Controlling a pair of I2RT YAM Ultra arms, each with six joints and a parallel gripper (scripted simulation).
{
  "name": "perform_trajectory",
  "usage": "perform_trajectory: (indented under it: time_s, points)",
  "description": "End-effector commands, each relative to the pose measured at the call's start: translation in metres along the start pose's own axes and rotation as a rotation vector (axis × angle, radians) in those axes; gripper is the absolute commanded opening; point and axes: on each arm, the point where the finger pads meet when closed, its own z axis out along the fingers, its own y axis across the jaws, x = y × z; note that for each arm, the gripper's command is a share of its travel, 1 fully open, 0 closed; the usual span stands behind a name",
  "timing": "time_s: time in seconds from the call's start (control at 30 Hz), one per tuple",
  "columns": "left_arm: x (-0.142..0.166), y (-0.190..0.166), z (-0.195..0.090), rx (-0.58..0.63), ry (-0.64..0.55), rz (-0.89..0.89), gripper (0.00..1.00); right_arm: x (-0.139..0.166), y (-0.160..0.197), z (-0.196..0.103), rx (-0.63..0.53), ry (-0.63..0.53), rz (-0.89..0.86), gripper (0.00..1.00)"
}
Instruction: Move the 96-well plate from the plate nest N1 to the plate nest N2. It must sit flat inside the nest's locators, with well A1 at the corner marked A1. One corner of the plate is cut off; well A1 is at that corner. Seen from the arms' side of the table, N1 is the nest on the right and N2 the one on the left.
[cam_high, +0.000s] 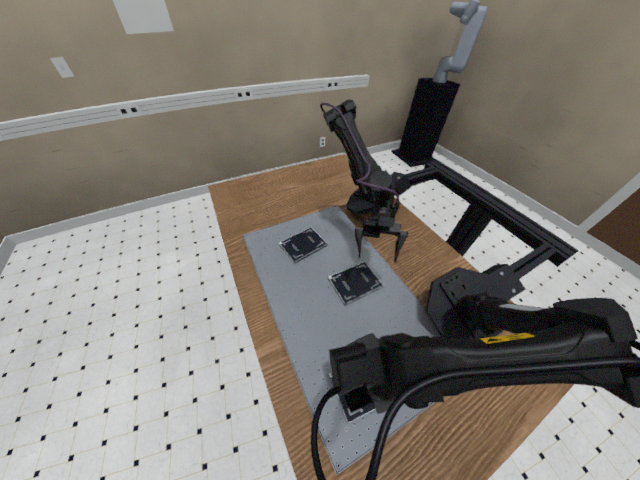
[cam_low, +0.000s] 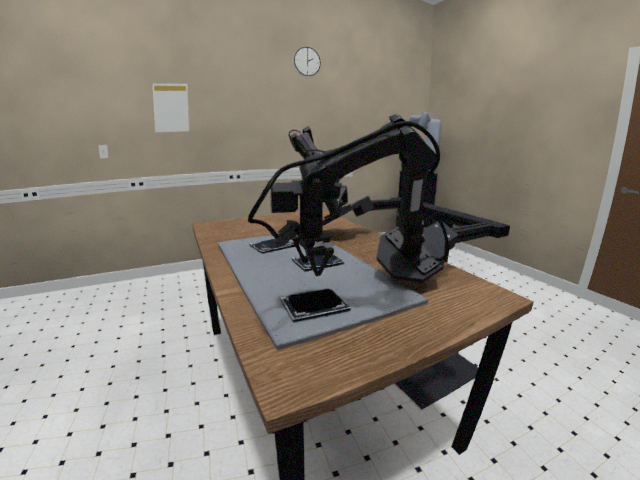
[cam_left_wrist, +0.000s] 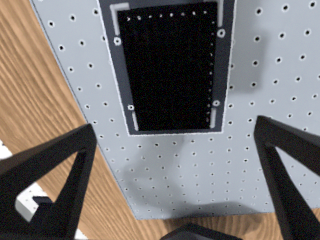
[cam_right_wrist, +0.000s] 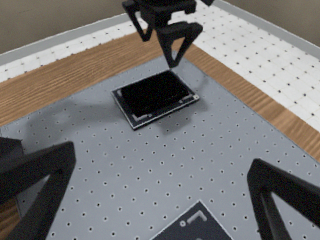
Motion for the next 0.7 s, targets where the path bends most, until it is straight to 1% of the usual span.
perform_trajectory:
  time_s: [0.0, 0.07, 0.17, 0.23, 0.37, 0.43, 0.6, 0.67]
  points:
    - [-0.004, 0.004, -0.008, -0.013, -0.023, -0.015, 1.00, -0.012, 0.005, -0.003, -0.015, -0.029, 0.004, 1.00]
    - [-0.011, 0.001, -0.009, -0.008, -0.072, -0.032, 1.00, -0.012, 0.005, -0.003, -0.015, -0.029, 0.004, 1.00]
    - [-0.021, 0.000, -0.014, -0.001, -0.180, -0.078, 1.00, -0.012, 0.005, -0.003, -0.015, -0.029, 0.004, 1.00]
    - [-0.022, 0.000, -0.019, 0.003, -0.260, -0.101, 1.00, -0.012, 0.005, -0.003, -0.015, -0.029, 0.004, 1.00]
    - [-0.015, 0.001, -0.029, 0.014, -0.410, -0.152, 1.00, -0.012, 0.005, -0.003, -0.015, -0.029, 0.004, 1.00]
    - [-0.015, 0.001, -0.029, 0.014, -0.410, -0.152, 1.00, -0.012, 0.005, -0.003, -0.015, -0.029, 0.004, 1.00]
    - [-0.003, 0.000, -0.036, 0.026, -0.551, -0.196, 1.00, -0.012, 0.005, -0.003, -0.015, -0.029, 0.004, 1.00]
    - [0.001, 0.000, -0.037, 0.030, -0.589, -0.207, 1.00, -0.012, 0.005, -0.003, -0.015, -0.029, 0.004, 1.00]
